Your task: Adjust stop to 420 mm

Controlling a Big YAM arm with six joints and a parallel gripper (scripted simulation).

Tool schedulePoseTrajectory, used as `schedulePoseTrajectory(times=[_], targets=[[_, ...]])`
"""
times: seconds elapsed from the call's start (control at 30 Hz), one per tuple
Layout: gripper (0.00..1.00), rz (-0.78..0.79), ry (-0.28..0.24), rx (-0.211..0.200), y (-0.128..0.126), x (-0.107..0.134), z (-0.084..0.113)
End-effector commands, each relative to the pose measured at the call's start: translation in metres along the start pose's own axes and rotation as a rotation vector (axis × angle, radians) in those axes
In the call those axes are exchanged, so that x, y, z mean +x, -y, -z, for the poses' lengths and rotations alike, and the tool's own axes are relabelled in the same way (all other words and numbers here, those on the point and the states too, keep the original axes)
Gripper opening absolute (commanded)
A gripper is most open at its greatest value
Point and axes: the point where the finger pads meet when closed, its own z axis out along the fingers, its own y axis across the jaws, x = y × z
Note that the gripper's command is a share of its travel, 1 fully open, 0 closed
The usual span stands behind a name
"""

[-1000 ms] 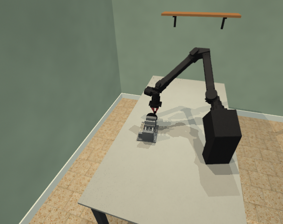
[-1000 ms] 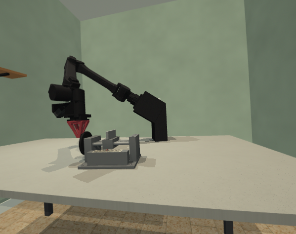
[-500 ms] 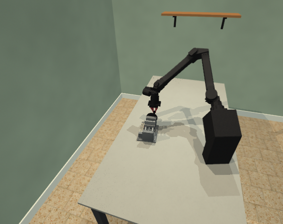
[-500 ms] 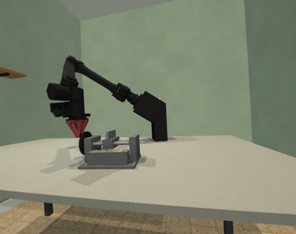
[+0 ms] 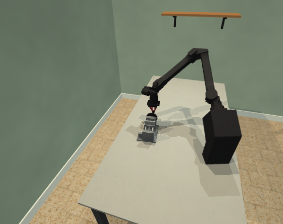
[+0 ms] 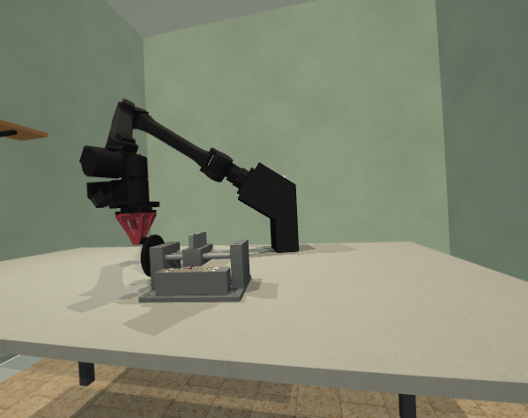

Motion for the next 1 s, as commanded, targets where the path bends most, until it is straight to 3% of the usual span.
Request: schedulePoseTrajectory(times=[0.0,0.97], targets=[[0.06,-0.004,-0.005,-0.053,-0.029,0.003,0.017],[0.06,-0.006,0.0,-0.056,-0.048,0.0,0.008]])
